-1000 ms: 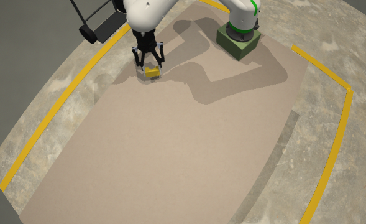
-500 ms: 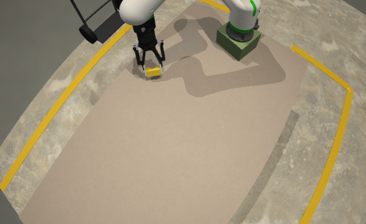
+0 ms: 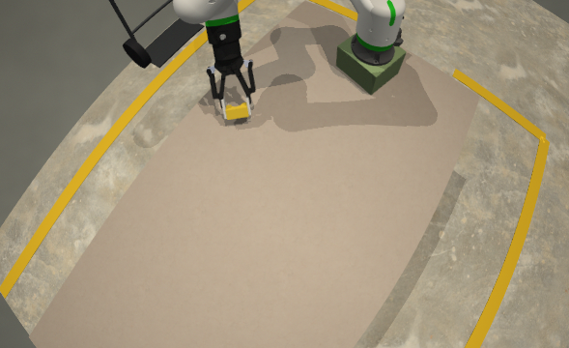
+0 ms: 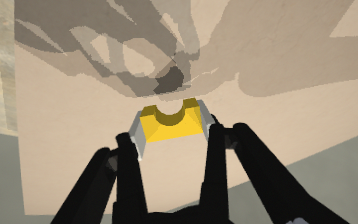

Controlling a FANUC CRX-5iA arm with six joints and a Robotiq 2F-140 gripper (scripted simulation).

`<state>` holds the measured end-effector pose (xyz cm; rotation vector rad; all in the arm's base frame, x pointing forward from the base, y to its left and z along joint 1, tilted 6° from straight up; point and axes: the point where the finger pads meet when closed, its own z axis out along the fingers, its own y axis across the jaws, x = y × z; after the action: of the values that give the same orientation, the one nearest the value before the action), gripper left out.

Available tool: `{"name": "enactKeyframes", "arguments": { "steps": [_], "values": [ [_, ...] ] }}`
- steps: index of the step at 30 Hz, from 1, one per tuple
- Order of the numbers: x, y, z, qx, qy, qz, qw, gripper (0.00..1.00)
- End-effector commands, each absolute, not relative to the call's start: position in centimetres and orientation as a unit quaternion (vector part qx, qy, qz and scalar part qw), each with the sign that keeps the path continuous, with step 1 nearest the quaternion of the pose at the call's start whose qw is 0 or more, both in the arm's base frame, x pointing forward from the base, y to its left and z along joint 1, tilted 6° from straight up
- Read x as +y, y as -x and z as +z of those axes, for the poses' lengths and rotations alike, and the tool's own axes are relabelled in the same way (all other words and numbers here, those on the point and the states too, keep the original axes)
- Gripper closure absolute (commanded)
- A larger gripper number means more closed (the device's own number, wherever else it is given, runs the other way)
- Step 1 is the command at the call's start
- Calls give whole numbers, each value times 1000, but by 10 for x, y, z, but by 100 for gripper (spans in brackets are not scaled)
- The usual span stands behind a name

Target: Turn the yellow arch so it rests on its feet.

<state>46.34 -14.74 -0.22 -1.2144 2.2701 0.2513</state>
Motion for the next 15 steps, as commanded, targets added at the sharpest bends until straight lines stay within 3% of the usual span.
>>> {"name": "enactKeyframes", "arguments": {
  "steps": [1, 8, 15],
  "values": [
    [-147, -462, -4, 841, 451, 103, 282, 59],
    [-150, -461, -5, 803, 436, 151, 377, 59],
    [-150, -462, -5, 801, 436, 152, 382, 59]
  ]
}}
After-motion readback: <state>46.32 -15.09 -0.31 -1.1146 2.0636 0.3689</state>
